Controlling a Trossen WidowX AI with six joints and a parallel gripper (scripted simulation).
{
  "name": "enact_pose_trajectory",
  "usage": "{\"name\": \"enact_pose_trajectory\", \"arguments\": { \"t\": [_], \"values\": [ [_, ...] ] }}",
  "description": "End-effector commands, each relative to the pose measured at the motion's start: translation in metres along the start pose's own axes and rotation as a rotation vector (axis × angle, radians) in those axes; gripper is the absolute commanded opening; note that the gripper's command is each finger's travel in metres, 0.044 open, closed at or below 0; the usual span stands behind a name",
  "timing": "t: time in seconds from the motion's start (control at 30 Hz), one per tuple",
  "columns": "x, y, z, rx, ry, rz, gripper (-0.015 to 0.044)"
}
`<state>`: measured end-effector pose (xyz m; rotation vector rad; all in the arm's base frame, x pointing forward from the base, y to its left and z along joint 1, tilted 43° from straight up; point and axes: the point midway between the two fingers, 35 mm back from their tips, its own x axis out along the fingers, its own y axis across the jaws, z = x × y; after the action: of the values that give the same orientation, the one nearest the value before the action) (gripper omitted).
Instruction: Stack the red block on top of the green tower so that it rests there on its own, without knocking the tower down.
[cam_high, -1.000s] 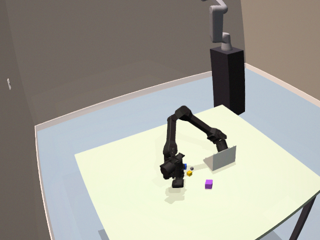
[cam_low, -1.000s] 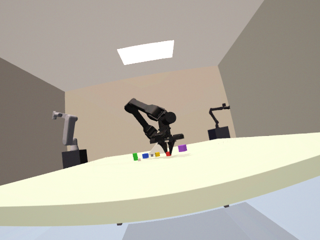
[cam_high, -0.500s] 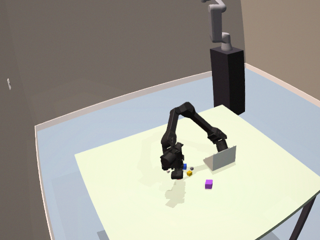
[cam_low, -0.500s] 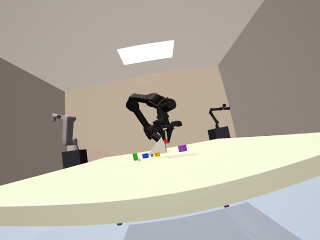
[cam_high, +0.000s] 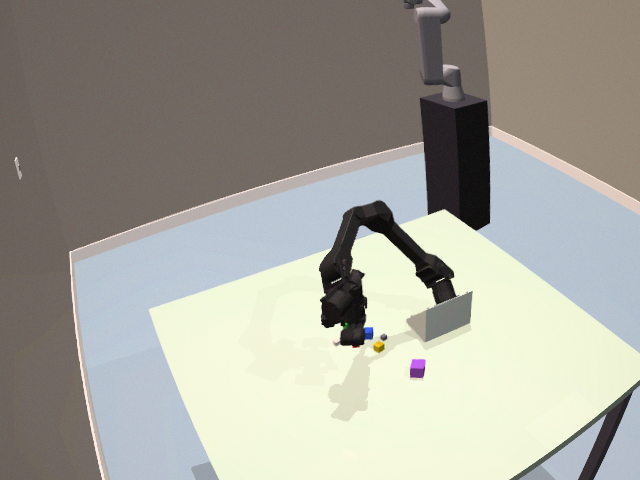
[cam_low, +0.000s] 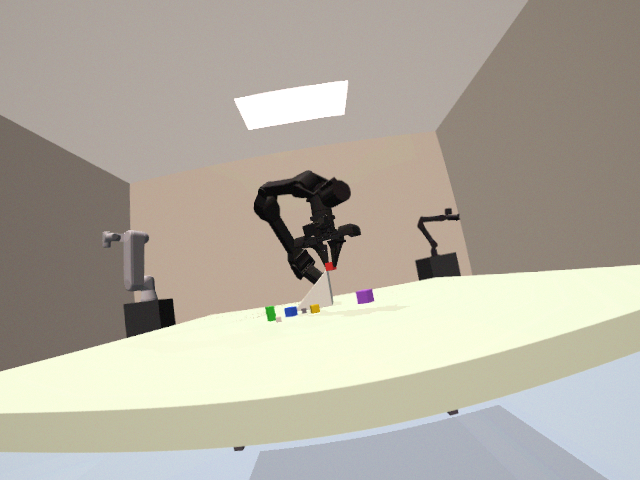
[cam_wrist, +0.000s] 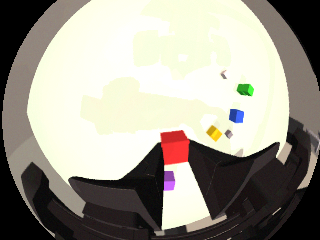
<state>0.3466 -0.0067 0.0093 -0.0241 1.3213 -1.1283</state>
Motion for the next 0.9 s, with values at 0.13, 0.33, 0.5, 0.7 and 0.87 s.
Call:
{"name": "enact_pose_trajectory", "arguments": {
  "t": [0.13,0.33,0.5,0.7,0.87],
  "values": [
    [-0.005,-0.023,0.013,0.003,0.004,0.010,0.0000],
    [-0.006,-0.057,0.027,0.002,0.006,0.014,0.0000],
    [-0.006,-0.085,0.036,0.001,0.006,0.015,0.0000],
    [-0.006,-0.119,0.043,0.001,0.005,0.013,0.0000],
    [-0.005,-0.148,0.046,0.001,0.004,0.010,0.0000]
  ]
}}
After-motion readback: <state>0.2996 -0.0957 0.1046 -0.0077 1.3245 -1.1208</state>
